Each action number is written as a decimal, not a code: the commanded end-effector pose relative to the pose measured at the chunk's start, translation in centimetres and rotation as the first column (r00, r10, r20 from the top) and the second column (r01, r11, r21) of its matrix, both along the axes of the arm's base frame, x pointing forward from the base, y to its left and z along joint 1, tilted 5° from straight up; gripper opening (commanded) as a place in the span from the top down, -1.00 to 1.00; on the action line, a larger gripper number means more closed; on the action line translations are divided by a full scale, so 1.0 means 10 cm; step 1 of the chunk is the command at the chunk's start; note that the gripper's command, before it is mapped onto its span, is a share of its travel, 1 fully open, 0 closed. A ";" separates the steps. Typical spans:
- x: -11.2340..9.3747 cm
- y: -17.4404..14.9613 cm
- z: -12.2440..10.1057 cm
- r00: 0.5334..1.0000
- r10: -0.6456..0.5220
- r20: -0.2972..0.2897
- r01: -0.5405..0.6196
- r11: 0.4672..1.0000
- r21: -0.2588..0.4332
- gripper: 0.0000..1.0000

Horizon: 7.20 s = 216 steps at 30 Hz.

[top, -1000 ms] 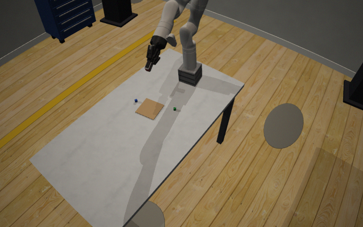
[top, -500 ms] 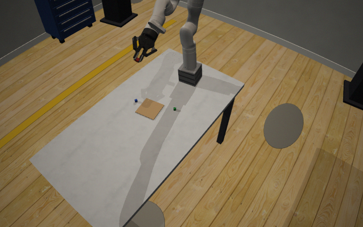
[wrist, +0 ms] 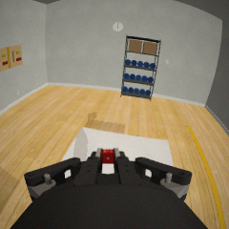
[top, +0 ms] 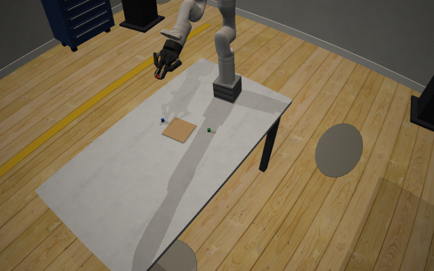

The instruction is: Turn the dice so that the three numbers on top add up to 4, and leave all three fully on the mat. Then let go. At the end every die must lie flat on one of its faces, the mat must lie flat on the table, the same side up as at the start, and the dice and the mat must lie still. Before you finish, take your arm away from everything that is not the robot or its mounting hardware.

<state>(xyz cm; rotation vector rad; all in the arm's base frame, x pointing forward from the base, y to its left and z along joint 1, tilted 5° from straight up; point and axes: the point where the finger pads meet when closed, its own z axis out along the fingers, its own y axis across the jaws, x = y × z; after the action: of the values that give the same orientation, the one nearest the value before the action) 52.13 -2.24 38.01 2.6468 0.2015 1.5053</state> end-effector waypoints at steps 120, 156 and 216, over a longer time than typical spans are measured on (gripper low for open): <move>-1.73 -0.57 -3.77 -0.179 -0.556 -0.812 0.927 -0.373 0.051 0.78; -1.73 -0.64 -4.54 -0.179 -0.556 -0.812 0.927 -0.373 0.051 0.78; -1.73 -0.65 -4.54 -0.179 -0.556 -0.812 0.927 -0.372 0.051 0.78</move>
<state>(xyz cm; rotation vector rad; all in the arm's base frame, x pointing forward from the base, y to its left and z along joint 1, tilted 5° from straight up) 34.78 -8.73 -7.43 1.9204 -2.4107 0.1150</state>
